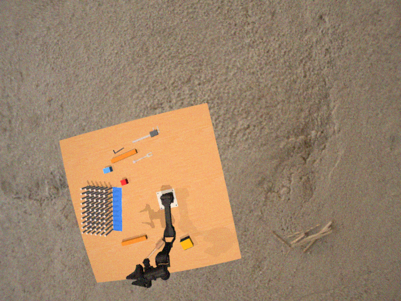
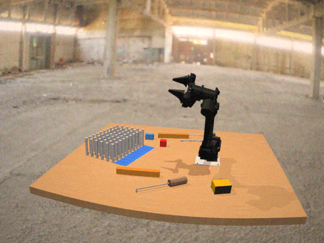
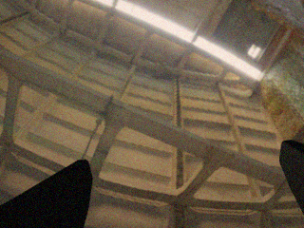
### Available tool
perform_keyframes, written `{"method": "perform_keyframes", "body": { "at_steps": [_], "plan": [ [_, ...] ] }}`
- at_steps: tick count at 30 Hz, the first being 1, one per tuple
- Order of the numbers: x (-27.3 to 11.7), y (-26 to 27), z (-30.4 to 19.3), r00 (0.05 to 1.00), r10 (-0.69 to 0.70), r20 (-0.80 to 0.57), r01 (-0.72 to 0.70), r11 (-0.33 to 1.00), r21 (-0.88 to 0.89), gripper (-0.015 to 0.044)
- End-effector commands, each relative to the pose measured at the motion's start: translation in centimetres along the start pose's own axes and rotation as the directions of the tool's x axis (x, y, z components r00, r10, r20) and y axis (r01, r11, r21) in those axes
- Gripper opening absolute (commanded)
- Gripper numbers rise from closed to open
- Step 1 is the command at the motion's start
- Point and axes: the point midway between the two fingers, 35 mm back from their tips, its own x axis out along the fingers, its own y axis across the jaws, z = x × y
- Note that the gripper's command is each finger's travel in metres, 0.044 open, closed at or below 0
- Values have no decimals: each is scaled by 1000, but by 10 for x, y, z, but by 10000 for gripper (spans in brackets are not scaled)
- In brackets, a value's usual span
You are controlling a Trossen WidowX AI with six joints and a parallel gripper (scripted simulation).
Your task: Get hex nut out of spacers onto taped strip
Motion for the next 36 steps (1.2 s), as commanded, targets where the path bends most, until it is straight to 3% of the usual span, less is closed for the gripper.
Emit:
{"method": "perform_keyframes", "body": {
  "at_steps": [1, 5, 10, 19, 24, 30, 36],
  "plan": [
    [-2, 2, -2, 1000, -3, -7, 4, 1000, 11, 426],
    [-32, 39, -34, 986, -56, -156, 91, 969, 232, 440],
    [-66, 98, -62, 939, -74, -335, 241, 839, 488, 440],
    [-97, 231, -65, 820, 37, -571, 528, 334, 781, 440],
    [-86, 300, -39, 781, 150, -606, 615, -17, 788, 440],
    [-49, 360, 14, 783, 279, -555, 620, -412, 668, 440],
    [-11, 375, 54, 810, 304, -501, 567, -624, 538, 440]
  ]
}}
